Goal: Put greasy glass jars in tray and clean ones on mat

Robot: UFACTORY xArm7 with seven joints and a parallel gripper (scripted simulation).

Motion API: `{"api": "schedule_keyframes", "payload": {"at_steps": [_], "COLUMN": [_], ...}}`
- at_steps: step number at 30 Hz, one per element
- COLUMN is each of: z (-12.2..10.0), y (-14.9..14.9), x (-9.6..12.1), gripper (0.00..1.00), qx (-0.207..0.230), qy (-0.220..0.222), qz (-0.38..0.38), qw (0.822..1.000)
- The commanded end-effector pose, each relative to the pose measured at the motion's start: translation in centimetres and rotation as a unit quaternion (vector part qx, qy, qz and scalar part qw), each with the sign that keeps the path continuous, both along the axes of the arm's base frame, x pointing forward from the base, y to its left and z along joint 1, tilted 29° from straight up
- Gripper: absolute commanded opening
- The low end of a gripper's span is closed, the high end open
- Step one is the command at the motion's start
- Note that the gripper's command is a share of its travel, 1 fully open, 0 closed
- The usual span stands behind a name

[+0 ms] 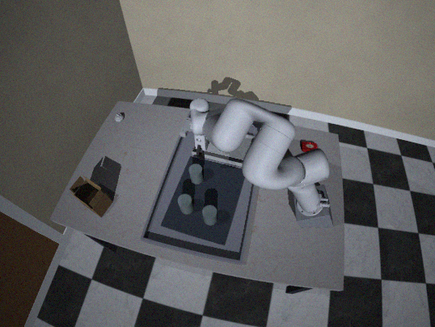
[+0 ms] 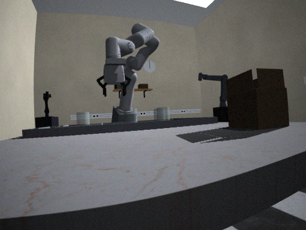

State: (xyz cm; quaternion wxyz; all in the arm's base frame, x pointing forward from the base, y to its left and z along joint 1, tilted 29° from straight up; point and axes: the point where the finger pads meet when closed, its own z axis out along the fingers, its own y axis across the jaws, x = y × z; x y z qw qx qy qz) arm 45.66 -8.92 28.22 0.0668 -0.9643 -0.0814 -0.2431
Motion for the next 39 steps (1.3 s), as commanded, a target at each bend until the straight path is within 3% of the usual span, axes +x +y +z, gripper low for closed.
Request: {"api": "schedule_keyframes", "payload": {"at_steps": [1,4,8,17,29,39], "z": [1.3,2.0,2.2,-2.6,-2.6,-4.2], "y": [3.6,5.9,6.7,7.6,7.6,7.9], "x": [0.5,0.9,1.0,3.6,3.6,4.4], "gripper": [1.0,1.0,1.0,1.0,1.0,1.0], "qx": [-0.001,-0.001,-0.001,-0.001,-0.001,-0.001], "qy": [-0.002,-0.002,-0.002,-0.002,-0.002,-0.002], "qz": [-0.002,-0.002,-0.002,-0.002,-0.002,-0.002], "qw": [1.0,1.0,1.0,1.0,1.0,1.0]}}
